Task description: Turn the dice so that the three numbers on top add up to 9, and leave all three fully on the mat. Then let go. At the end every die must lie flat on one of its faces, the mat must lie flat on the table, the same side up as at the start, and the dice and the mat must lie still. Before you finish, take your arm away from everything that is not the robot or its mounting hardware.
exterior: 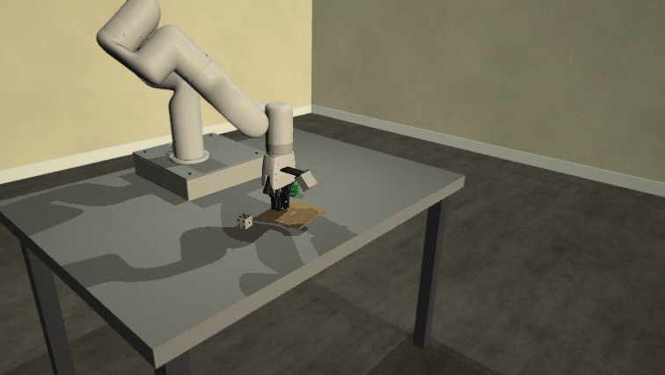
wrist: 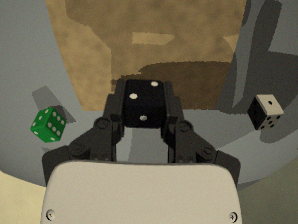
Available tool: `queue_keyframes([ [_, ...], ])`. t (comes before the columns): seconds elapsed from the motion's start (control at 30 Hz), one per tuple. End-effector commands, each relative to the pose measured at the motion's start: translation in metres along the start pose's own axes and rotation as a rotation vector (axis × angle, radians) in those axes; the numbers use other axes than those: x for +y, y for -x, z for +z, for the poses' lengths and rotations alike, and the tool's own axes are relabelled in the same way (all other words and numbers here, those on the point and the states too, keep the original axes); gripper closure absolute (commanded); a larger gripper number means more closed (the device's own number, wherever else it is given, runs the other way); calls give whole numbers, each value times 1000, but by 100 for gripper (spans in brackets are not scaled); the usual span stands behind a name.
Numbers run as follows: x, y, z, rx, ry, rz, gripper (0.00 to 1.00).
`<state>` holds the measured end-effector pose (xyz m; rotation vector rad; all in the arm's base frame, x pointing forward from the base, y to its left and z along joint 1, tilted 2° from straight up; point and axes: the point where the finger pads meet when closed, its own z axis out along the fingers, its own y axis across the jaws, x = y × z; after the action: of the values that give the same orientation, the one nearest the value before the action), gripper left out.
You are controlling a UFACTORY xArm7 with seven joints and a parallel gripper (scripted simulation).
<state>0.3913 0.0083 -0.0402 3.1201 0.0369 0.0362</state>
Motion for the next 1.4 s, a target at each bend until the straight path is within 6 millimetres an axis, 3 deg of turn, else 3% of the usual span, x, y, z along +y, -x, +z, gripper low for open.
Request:
queue_keyframes([
  [0.0,0,-1,-1,3,0,-1,73],
  [0.83,0,-1,-1,3,0,-1,73],
  [1.07,0,-1,-1,3,0,-1,61],
  [1.2,0,-1,-1,3,0,-1,61],
  [1.37,0,-1,-1,3,0,-1,53],
])
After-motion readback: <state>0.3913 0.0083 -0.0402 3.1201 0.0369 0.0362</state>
